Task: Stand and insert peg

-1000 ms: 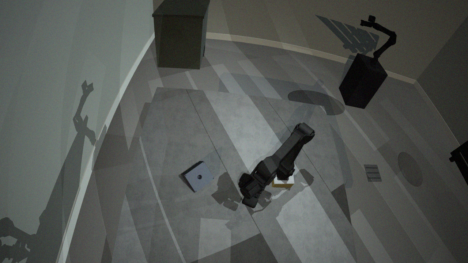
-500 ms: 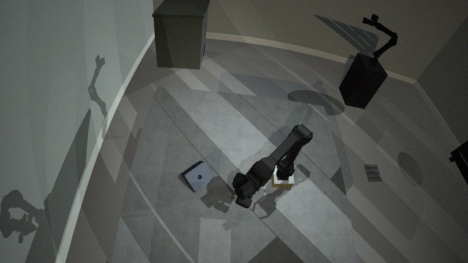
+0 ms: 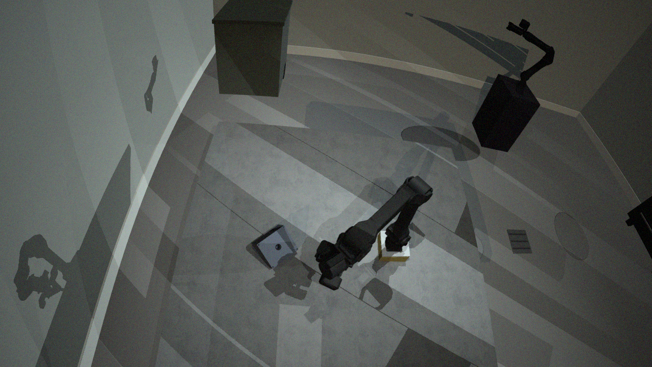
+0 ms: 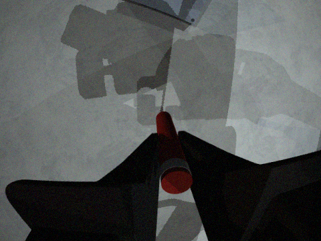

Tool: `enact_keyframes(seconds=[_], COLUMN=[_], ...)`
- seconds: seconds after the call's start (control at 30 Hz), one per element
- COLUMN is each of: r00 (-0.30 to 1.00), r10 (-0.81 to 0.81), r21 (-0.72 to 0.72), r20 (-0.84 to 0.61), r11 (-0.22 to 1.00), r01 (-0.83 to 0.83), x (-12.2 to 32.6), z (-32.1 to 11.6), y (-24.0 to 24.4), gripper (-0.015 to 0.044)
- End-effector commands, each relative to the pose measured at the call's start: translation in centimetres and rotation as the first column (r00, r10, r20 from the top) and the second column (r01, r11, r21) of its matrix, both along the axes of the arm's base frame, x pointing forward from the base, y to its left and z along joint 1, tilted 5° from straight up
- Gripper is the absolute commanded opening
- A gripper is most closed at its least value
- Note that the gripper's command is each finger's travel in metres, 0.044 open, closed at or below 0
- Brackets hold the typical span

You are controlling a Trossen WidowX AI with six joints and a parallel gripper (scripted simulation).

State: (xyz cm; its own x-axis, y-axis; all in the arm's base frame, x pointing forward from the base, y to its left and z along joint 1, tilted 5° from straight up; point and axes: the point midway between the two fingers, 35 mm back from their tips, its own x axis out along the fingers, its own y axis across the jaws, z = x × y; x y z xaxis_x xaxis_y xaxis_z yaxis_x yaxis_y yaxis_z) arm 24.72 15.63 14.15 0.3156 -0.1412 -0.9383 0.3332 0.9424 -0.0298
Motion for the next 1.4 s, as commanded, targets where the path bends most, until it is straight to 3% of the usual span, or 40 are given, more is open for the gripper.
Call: enact_keyframes(seconds=[0.0, 1.37], r00=[1.0, 0.977], r10=[0.006, 0.056], r21=[-0.029, -0.279], r20=[0.02, 0.206], r11=[1.0, 0.96], r01=[-0.005, 0.004], x=[1.0, 9.6], z=[0.1, 2.6], y=[-0.1, -1.9], gripper=[0.0, 0.0])
